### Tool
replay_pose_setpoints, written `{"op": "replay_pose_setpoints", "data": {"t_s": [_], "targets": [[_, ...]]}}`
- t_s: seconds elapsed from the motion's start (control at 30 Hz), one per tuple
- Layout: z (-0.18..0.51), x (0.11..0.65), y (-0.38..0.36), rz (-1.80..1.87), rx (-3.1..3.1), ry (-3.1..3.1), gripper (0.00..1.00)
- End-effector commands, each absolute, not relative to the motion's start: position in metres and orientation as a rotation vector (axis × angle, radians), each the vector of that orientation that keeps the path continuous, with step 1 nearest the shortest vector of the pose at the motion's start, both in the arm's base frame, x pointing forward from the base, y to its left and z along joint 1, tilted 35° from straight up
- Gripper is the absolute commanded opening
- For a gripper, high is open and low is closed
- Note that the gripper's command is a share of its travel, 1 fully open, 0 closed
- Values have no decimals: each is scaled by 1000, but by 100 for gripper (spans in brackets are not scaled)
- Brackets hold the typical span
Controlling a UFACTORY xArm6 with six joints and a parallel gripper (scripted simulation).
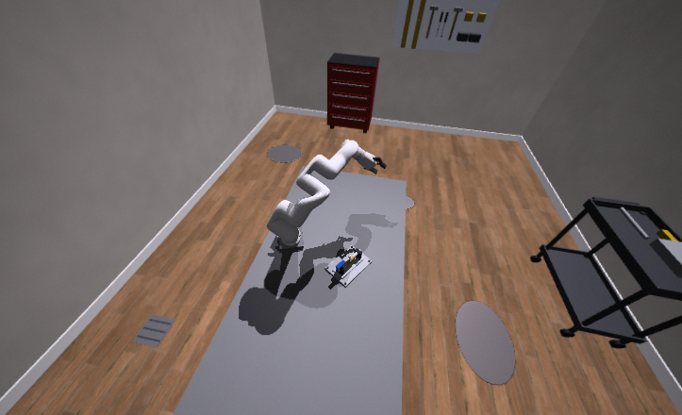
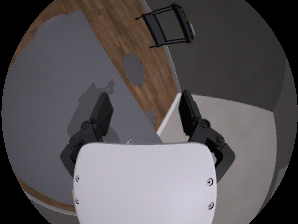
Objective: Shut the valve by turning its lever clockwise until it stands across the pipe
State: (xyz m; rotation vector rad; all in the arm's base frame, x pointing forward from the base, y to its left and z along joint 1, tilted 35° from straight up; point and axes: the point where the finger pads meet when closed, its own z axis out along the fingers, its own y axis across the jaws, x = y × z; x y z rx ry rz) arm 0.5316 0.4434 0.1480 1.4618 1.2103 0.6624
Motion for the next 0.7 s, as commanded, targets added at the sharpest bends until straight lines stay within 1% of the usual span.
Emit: {"op": "replay_pose_setpoints", "data": {"t_s": [0.0,0.13,0.23,0.33,0.53,0.6,0.63,0.67], "targets": [[150,532,445,668,1463,1209,100],[152,533,441,660,1467,1207,100],[164,541,419,618,1491,1197,100],[189,553,368,525,1546,1177,100],[217,545,274,229,1751,1114,100],[217,545,274,229,1751,1114,100],[234,540,229,176,1794,1102,100],[236,534,218,125,1840,1091,100]]}}
